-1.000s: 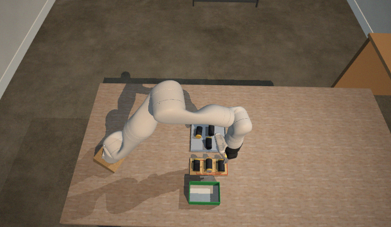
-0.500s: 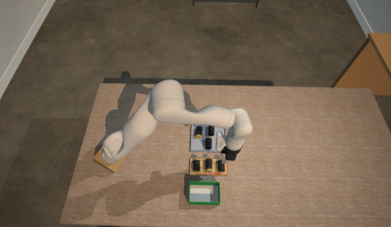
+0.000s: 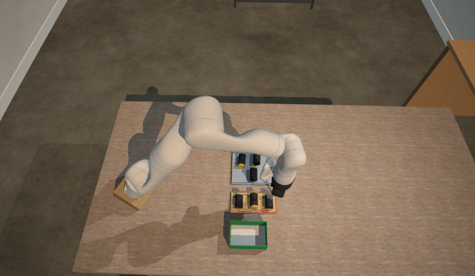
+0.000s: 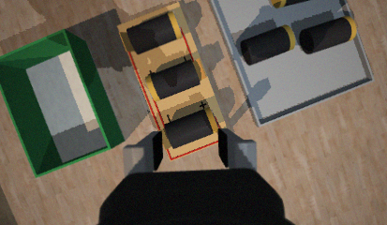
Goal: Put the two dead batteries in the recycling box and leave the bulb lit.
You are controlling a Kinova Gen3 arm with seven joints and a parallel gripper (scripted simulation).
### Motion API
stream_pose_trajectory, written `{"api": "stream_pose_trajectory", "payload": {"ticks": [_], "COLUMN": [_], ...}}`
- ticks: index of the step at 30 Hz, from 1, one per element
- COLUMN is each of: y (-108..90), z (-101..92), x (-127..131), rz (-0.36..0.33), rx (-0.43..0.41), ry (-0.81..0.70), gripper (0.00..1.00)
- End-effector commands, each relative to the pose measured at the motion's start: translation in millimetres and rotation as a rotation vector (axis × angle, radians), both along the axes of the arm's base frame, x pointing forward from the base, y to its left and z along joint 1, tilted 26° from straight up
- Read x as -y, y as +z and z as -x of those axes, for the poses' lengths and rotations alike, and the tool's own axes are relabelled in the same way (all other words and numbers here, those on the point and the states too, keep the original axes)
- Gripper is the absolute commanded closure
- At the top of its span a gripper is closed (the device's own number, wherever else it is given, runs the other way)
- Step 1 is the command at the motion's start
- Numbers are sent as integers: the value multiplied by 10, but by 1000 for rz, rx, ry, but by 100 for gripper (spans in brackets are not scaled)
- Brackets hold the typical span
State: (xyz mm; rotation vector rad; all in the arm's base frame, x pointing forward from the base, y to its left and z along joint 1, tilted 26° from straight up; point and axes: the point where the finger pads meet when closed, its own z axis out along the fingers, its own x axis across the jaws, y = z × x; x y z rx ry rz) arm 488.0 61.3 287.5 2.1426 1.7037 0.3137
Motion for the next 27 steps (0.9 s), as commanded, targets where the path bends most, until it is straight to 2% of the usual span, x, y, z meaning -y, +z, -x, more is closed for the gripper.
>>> {"api": "stream_pose_trajectory", "payload": {"ticks": [1, 27], "y": [7, 7], "z": [3, 3], "x": [-15, -15], "rz": [-17, -194], "rx": [9, 77], "ry": [-35, -429], "gripper": [10, 10]}}
